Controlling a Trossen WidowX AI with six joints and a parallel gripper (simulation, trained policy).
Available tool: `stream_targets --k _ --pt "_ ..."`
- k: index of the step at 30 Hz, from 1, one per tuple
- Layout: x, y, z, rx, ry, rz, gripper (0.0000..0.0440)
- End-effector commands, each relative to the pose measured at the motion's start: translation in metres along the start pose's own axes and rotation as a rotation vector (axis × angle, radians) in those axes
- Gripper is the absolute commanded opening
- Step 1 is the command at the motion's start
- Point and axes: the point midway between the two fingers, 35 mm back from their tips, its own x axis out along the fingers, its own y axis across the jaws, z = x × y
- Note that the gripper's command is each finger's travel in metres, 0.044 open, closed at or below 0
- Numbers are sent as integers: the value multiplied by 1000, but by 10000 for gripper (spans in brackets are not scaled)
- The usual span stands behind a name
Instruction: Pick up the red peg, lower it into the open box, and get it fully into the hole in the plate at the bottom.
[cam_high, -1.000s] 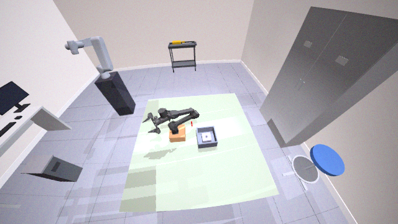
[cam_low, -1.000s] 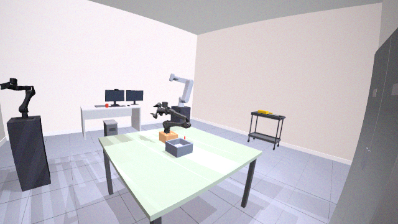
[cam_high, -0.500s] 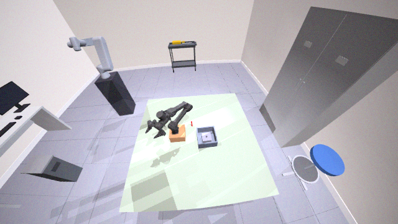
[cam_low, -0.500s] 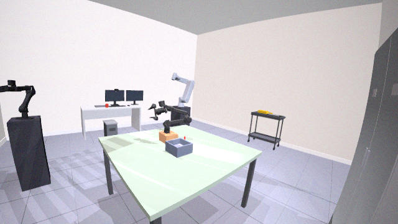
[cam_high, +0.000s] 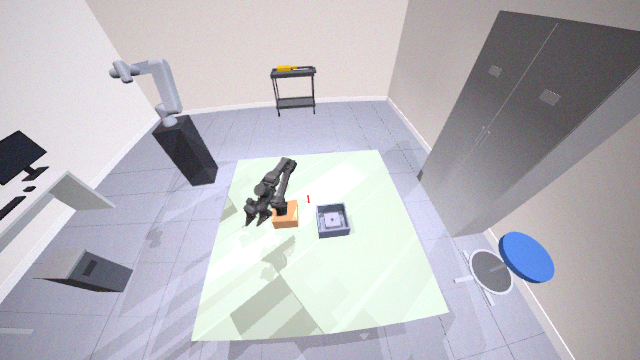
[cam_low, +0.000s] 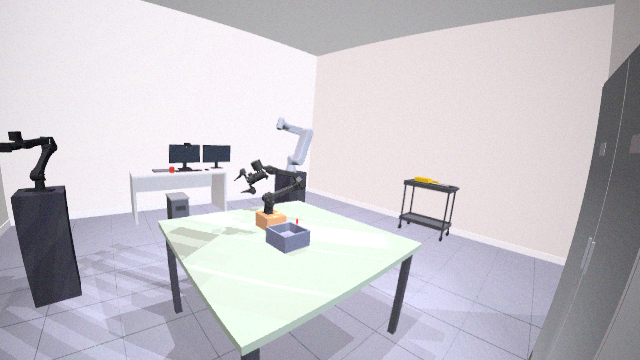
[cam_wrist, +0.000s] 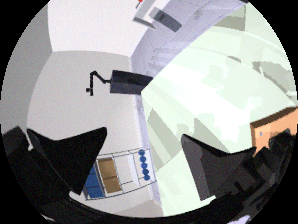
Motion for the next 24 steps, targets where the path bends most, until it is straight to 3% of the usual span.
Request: stream_targets --k 1,24 --pt "-3 0 -15 -124 50 -34 440" --pt "-36 -14 -103 -855 386 -111 440"
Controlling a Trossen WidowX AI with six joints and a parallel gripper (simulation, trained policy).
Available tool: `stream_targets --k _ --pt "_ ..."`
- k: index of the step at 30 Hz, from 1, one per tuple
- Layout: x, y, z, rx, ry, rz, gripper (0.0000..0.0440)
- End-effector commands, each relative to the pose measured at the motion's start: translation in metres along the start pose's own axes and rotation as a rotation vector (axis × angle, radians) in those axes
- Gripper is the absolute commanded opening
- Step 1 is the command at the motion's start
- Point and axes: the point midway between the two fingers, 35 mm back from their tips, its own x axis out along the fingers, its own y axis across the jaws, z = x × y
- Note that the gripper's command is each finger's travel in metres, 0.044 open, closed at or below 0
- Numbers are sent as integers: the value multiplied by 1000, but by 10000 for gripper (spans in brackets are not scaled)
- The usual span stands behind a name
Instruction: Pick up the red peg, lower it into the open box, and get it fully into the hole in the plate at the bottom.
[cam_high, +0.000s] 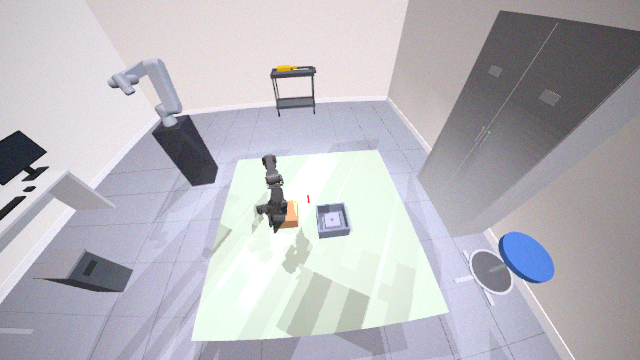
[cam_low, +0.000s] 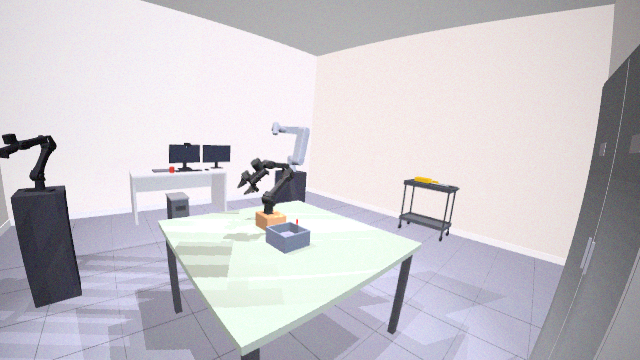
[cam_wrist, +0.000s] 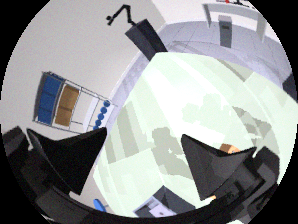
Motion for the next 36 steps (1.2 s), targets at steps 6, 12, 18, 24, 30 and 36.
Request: stream_targets --k 6,12,18,24,30,36 --pt "-10 16 -33 -295 106 8 440" --pt "-18 24 -59 -491 179 25 440" --pt "-30 29 -86 -687 251 49 440" --pt "-44 29 -115 -882 323 79 440" --pt "-61 24 -145 -1076 397 111 440" --pt "-82 12 -176 -1268 474 139 440"
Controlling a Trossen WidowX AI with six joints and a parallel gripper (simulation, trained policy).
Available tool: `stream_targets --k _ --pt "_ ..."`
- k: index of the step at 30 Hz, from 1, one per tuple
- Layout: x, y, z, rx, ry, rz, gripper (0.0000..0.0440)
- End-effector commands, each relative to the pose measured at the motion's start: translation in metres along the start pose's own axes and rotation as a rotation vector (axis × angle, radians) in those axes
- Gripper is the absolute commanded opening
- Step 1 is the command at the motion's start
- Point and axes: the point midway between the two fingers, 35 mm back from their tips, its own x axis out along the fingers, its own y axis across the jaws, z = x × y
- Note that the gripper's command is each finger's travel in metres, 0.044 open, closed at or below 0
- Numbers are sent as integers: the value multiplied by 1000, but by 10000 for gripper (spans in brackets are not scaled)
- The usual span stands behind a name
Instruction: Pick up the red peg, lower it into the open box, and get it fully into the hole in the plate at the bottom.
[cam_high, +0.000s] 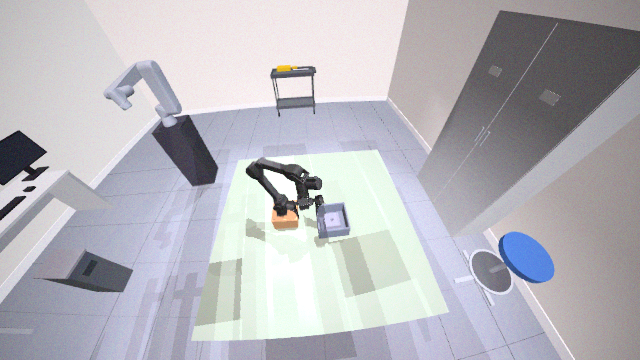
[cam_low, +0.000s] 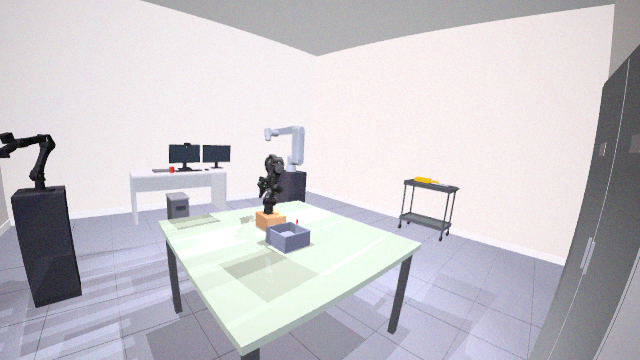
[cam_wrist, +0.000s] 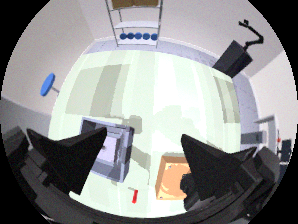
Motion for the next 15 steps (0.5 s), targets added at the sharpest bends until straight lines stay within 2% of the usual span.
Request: stream_targets --k 1,15 --pt "-5 19 -18 -130 48 21 440" --pt "-23 57 -109 -515 224 21 440"
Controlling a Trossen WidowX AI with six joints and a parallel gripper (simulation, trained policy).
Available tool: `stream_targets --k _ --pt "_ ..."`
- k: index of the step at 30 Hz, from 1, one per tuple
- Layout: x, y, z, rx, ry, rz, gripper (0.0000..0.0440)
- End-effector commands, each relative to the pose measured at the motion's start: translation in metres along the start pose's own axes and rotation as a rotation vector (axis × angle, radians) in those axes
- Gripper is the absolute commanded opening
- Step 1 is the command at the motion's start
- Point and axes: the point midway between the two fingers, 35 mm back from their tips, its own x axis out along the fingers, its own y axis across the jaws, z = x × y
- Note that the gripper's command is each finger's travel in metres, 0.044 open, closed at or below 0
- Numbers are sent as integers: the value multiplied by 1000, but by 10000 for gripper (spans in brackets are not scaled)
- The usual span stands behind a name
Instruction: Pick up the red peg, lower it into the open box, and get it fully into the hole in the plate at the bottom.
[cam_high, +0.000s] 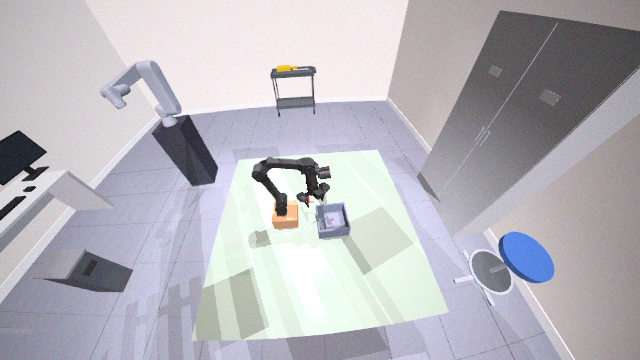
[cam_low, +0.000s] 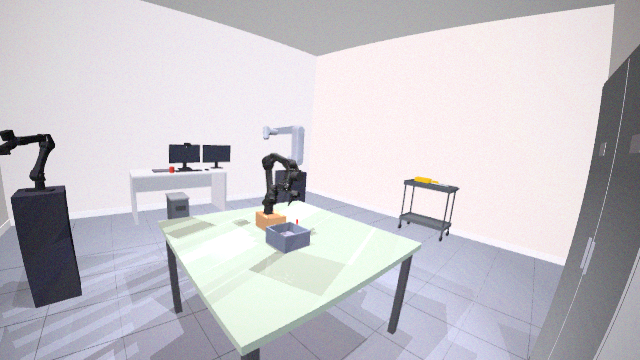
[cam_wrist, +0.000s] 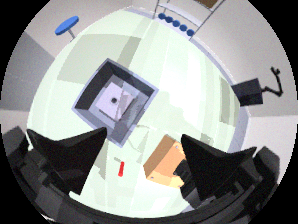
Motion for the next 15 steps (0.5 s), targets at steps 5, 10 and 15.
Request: stream_targets --k 5,10,15 --pt "-1 28 -48 -159 99 -35 440" --pt "1 37 -81 -237 152 -80 440" --pt "4 41 -112 -300 191 -132 440"
